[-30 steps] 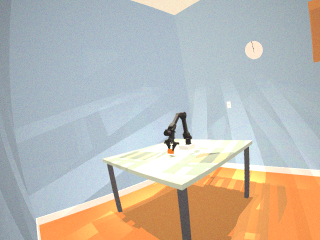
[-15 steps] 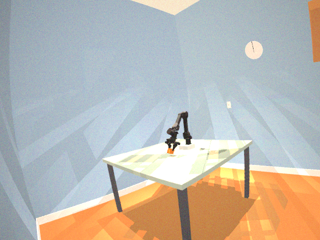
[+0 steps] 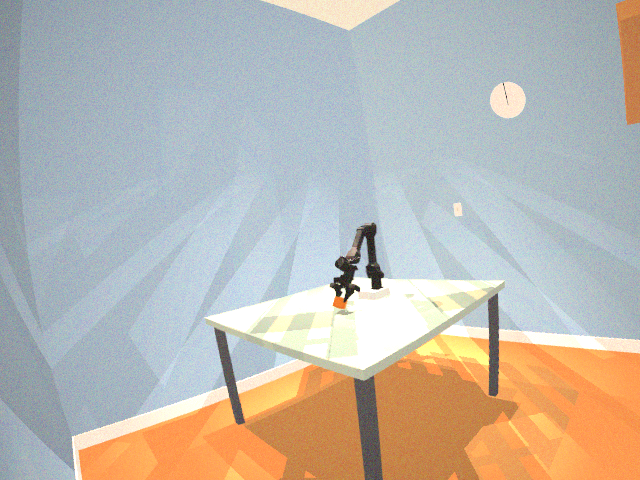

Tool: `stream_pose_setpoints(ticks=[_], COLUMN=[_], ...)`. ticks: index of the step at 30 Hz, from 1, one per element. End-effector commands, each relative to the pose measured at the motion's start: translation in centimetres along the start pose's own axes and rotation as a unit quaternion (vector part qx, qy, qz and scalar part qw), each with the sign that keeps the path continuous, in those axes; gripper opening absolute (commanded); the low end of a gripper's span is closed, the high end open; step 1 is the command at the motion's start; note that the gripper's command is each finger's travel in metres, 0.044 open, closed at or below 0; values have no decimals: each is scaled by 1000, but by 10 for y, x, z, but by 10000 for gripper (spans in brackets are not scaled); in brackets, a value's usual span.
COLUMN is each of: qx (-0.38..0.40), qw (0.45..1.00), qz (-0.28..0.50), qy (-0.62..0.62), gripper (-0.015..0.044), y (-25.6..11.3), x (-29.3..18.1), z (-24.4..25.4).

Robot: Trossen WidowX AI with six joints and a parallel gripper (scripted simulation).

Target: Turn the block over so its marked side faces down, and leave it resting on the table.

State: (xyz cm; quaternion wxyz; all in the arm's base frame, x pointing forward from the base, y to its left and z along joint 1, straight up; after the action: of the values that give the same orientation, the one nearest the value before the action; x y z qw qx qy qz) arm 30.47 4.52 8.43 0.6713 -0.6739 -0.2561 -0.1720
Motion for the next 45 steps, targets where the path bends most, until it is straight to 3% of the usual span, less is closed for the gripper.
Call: stream_pose_setpoints(ticks=[1, 15, 29, 45], qx=[-5, -16, -25, -26], qw=[999, 992, 975, 971], qz=[-33, -129, -221, -238], qy=[-11, -7, 3, 4], gripper=[0, 0, 0, 0], y=[8, 27, 22, 19], x=[-2, -20, -42, -43], z=[0, 3, 3, 3])
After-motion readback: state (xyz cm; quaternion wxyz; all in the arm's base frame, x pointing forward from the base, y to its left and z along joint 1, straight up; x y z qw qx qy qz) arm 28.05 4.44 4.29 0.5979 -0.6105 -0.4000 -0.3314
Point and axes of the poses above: the point midway between the two fingers, 35 mm back from their tips, its own y axis out along the fingers, its own z axis across the jaws, x = y × z, the point moved 5 cm from there along -y, back along the fingers, and after that the axes turned 5 degrees about -y, right-handed, at the moved point
